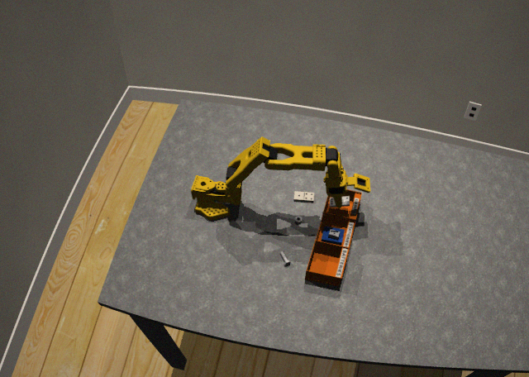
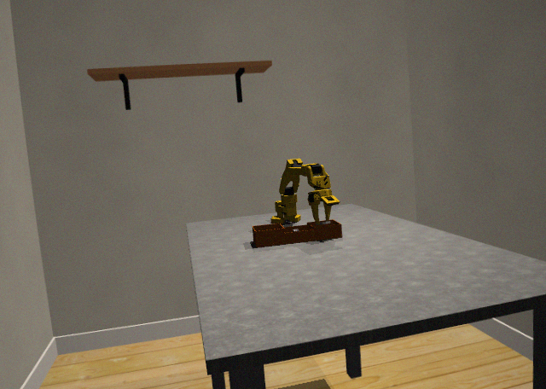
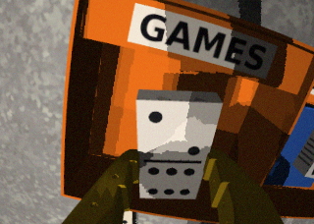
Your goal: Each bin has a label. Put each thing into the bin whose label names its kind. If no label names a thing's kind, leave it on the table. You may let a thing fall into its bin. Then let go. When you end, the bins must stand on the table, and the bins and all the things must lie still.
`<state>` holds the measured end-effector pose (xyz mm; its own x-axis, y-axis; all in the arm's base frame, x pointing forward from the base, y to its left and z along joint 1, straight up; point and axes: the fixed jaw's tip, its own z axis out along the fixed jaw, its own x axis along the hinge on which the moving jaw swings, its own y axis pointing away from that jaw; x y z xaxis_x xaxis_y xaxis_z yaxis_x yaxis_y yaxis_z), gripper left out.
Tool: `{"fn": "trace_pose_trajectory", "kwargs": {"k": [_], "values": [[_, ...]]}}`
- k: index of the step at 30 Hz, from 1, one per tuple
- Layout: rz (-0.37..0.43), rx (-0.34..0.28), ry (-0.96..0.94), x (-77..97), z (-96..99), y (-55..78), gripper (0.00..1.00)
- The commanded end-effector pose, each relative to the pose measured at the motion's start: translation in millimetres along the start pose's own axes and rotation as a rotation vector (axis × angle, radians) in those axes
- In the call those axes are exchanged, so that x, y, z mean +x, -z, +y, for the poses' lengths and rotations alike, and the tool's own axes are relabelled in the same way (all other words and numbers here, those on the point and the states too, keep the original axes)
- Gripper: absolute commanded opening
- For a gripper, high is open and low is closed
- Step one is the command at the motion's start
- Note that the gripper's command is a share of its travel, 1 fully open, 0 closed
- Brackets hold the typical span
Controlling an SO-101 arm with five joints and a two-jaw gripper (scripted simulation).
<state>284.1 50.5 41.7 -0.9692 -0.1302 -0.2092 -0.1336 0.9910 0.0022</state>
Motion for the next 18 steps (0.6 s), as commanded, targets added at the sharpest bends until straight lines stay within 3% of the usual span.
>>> {"fn": "trace_pose_trajectory", "kwargs": {"k": [1,13,18], "values": [[-0.091,-0.004,-0.001,-11.5,2.0,14.6,0.00],[-0.091,-0.004,-0.001,-10.1,2.0,7.4,0.00],[-0.130,-0.005,-0.002,-13.6,1.7,13.8,0.00]]}}
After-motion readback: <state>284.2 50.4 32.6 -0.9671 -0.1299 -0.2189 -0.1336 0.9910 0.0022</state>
